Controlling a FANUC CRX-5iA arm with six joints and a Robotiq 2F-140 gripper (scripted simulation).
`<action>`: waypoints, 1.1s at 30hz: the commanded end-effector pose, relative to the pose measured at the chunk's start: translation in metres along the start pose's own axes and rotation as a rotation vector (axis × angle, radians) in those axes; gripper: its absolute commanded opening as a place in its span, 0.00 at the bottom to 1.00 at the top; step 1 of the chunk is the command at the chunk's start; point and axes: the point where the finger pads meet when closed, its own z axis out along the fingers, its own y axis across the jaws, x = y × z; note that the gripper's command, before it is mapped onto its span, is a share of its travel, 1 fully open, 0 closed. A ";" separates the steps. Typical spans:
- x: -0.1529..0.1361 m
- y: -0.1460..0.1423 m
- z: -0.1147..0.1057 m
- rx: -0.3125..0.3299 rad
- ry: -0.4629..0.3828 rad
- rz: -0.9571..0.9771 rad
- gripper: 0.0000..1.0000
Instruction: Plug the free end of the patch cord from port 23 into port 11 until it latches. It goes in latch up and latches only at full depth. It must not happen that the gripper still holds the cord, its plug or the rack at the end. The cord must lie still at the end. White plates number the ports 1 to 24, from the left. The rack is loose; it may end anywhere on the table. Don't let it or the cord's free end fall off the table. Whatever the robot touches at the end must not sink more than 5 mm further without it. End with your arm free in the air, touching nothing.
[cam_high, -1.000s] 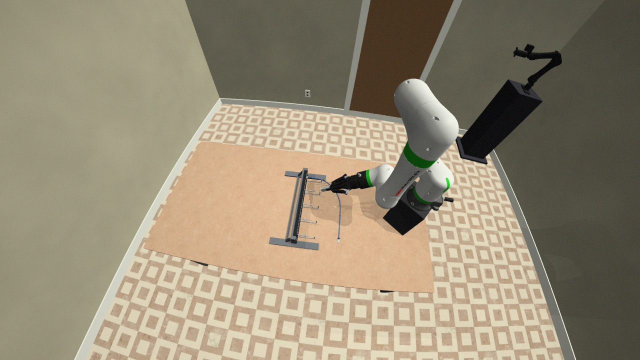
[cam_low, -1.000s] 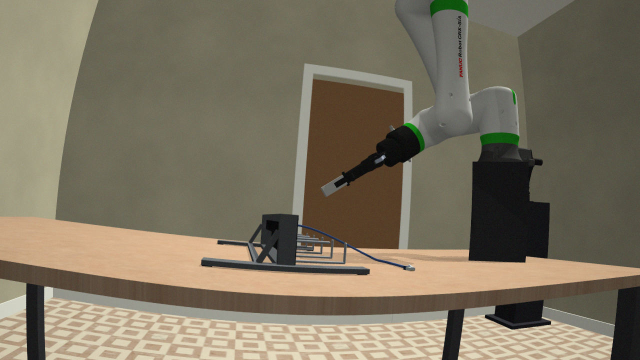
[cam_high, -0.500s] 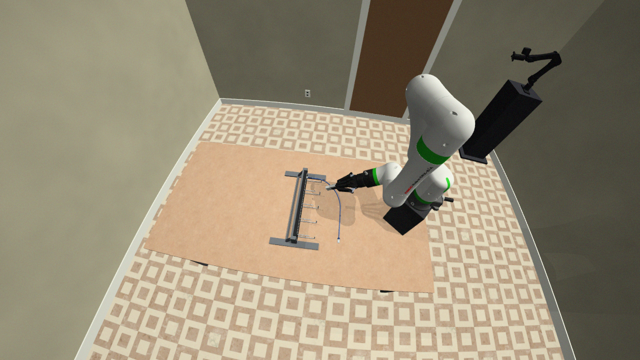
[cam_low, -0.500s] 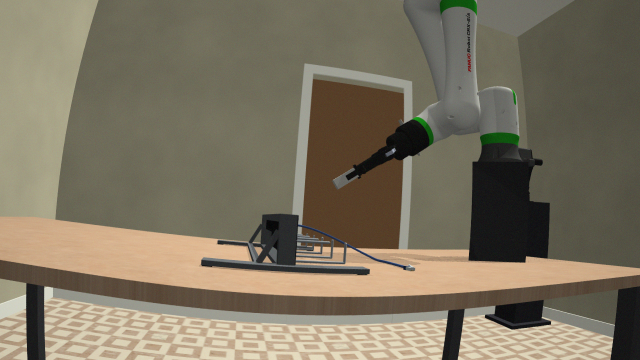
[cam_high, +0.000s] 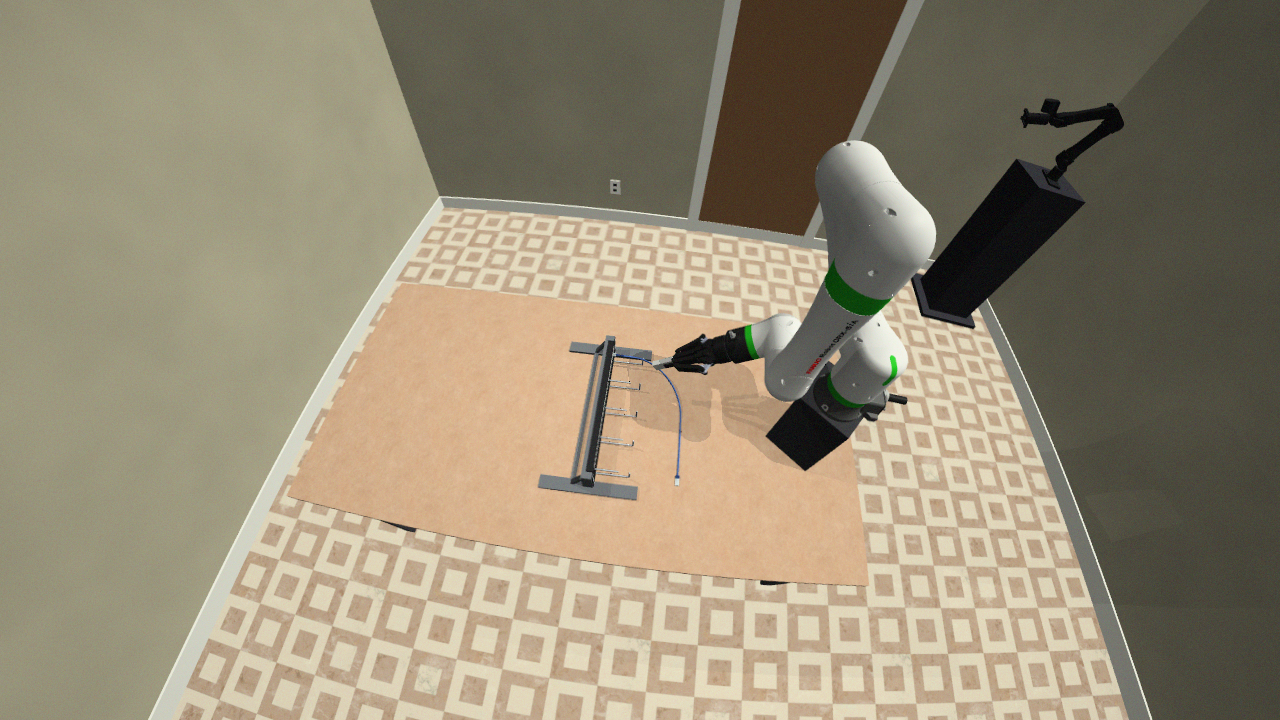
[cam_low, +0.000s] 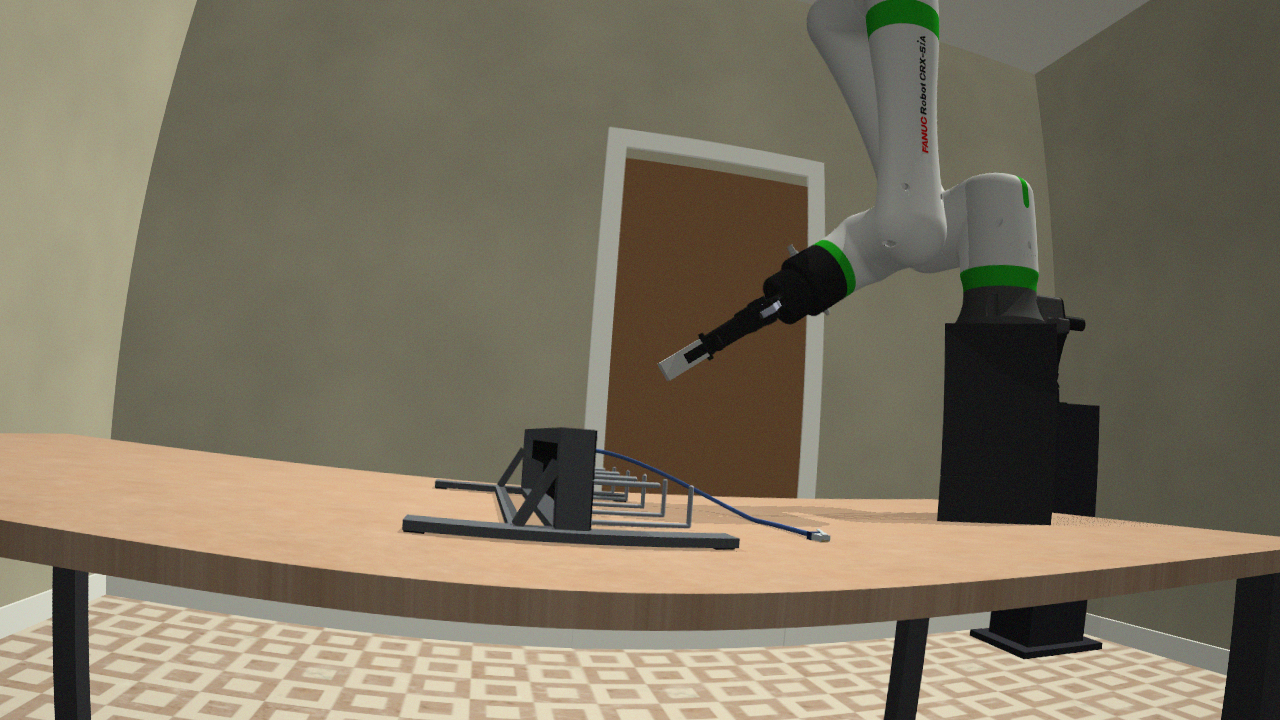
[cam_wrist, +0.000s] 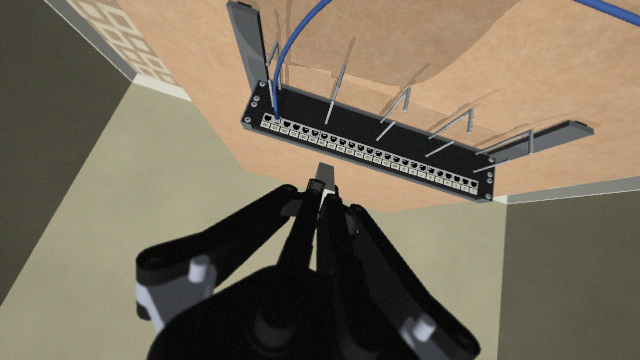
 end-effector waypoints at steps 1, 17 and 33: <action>0.000 -0.013 0.001 -0.005 -0.001 0.000 0.00; -0.001 -0.061 0.001 -0.005 -0.001 0.000 0.00; -0.001 -0.061 0.026 -0.005 -0.001 0.000 0.00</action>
